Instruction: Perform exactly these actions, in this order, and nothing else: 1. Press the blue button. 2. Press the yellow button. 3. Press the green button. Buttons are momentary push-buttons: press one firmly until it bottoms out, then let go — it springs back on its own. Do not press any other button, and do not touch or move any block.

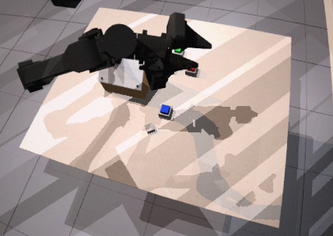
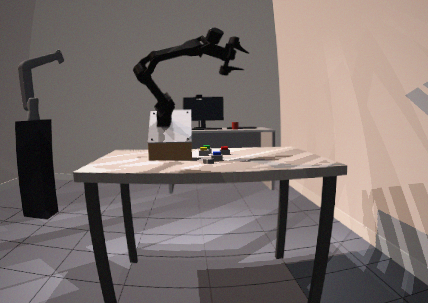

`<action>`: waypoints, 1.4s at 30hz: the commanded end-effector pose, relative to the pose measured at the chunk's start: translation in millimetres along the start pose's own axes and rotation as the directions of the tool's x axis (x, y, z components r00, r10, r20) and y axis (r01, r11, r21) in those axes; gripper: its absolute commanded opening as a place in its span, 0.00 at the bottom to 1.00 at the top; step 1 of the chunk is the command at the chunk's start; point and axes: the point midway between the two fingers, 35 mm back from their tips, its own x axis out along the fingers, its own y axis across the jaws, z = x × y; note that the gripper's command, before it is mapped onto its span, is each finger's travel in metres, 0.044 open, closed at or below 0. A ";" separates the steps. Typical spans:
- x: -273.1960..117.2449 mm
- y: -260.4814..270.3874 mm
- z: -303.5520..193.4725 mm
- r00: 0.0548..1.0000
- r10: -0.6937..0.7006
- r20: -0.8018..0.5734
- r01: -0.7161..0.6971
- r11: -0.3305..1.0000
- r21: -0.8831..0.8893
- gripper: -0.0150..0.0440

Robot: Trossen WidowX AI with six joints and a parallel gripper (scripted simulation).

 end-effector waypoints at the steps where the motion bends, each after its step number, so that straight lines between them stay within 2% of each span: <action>1: 2.9 -5.4 -0.9 1.000 -0.022 0.001 0.022 1.000 -0.021 0.93; 4: 30.7 -76.4 -9.8 0.954 -0.299 0.017 0.291 0.913 -0.287 0.93; 7: 37.4 -109.8 -12.8 0.908 -0.419 0.027 0.393 0.826 -0.404 0.93; 11: 39.8 -173.5 -17.0 0.777 -0.628 0.052 0.520 0.593 -0.615 0.93; 14: 32.3 -221.4 -19.0 0.640 -0.765 0.075 0.534 0.373 -0.759 0.93; 16: 23.1 -251.6 -19.9 0.535 -0.840 0.092 0.494 0.223 -0.841 0.93; 20: -4.4 -306.0 -20.6 0.302 -0.944 0.132 0.291 -0.041 -0.956 0.93; 34: -7.3 -310.1 -20.6 0.281 -0.950 0.136 0.267 -0.059 -0.962 0.93; 39: 8.1 -359.1 -13.5 0.281 -0.950 0.136 0.267 -0.059 -0.962 0.71; 42: 9.5 -368.8 -11.7 0.280 -0.950 0.139 0.268 -0.062 -0.962 0.58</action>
